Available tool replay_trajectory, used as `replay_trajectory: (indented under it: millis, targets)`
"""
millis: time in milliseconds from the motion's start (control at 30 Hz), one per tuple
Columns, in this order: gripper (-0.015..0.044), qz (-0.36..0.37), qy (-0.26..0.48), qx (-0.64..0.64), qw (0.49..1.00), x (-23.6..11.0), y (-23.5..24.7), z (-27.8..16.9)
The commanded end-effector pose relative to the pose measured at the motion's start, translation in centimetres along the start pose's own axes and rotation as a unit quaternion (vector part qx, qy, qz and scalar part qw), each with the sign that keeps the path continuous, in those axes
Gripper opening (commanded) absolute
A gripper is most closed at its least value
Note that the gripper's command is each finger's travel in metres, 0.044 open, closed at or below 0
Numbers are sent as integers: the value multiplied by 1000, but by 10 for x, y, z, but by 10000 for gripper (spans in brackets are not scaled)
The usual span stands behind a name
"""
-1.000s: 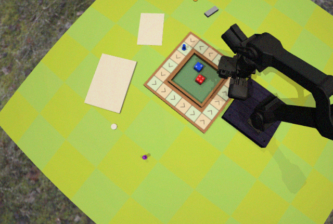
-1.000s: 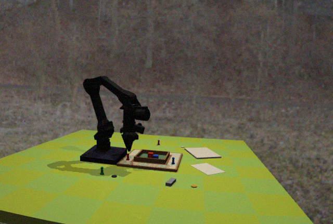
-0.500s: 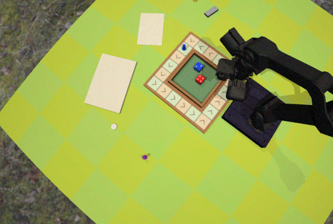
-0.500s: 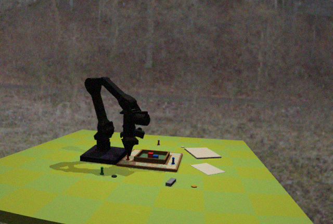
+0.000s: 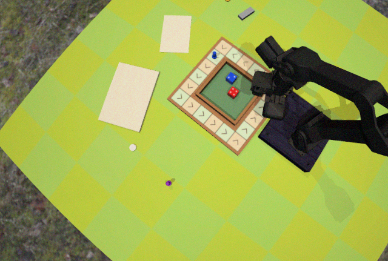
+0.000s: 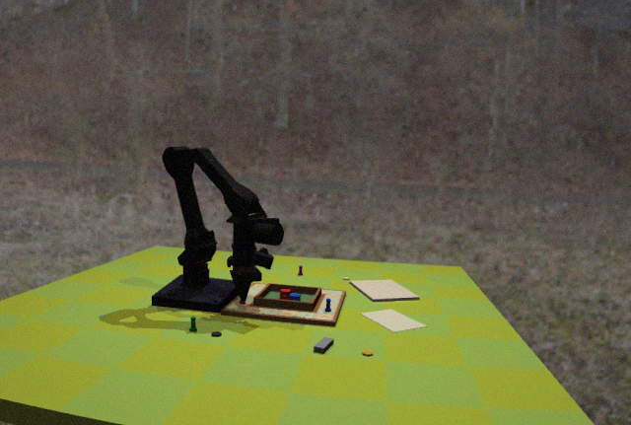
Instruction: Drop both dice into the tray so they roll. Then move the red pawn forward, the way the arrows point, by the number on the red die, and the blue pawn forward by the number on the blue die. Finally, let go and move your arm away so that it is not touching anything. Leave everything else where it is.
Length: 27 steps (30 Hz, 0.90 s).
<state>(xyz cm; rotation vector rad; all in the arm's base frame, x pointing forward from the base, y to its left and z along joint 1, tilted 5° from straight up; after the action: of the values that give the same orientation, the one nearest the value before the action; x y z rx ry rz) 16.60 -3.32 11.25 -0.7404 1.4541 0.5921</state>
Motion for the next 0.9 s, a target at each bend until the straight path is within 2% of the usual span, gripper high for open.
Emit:
replay_trajectory:
  millis: [0, 167, 333, 867]
  targets:
    - [36, 1, 1, -1, 1000, 1, 0, 0]
    - [3, 1, 1, -1, 1000, 1, 0, 0]
    - [0, 1, 1, -1, 1000, -2, 0, 0]
    - [0, 0, 0, -1, 1000, -78, -6, 3]
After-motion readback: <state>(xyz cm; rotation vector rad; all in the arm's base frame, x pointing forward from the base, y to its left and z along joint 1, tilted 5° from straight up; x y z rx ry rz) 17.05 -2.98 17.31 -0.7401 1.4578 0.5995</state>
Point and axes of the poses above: the point midway between the two fingers, 35 mm back from their tips, its own x axis out along the fingers, its own y axis across the jaws, z = x × y, the point moved 8 cm from there along -x, back along the fingers, and after that the axes turned 14 degrees about -x, right-handed, at the moved point
